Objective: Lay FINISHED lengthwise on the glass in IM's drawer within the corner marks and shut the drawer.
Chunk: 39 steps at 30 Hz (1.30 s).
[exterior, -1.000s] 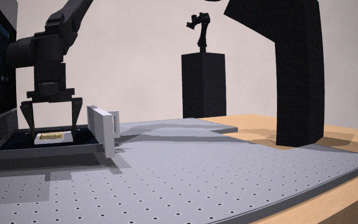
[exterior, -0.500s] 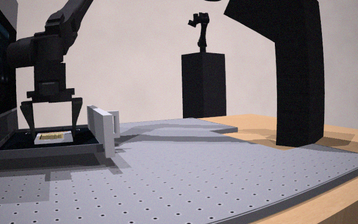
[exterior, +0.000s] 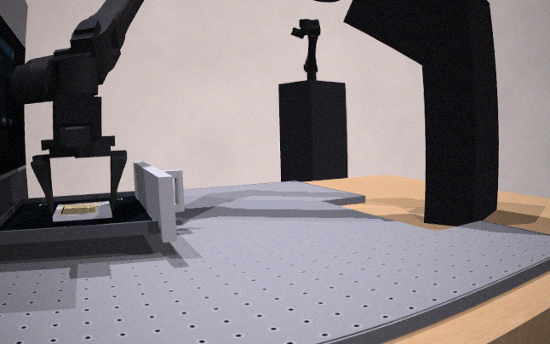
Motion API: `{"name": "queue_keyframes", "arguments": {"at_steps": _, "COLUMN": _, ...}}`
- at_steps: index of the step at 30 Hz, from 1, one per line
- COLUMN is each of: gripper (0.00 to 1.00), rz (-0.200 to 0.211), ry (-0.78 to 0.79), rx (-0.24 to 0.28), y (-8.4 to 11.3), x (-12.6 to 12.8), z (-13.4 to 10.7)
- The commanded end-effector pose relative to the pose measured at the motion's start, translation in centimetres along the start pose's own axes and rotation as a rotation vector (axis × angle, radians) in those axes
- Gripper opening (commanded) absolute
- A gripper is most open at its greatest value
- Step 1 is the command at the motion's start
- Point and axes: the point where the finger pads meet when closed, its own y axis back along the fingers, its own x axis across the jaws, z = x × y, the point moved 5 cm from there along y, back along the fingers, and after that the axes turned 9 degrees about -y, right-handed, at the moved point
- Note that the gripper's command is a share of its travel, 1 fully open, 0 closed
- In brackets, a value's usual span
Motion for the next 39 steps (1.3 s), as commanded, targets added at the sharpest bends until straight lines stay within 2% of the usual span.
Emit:
{"name": "queue_keyframes", "arguments": {"at_steps": 1, "gripper": 0.92, "rz": -0.055, "ry": -0.005, "rx": -0.009, "y": 1.86, "x": -2.15, "z": 0.21}}
{"name": "queue_keyframes", "arguments": {"at_steps": 39, "gripper": 0.92, "rz": -0.047, "ry": 0.005, "rx": -0.010, "y": 1.76, "x": -1.92, "z": 0.43}}
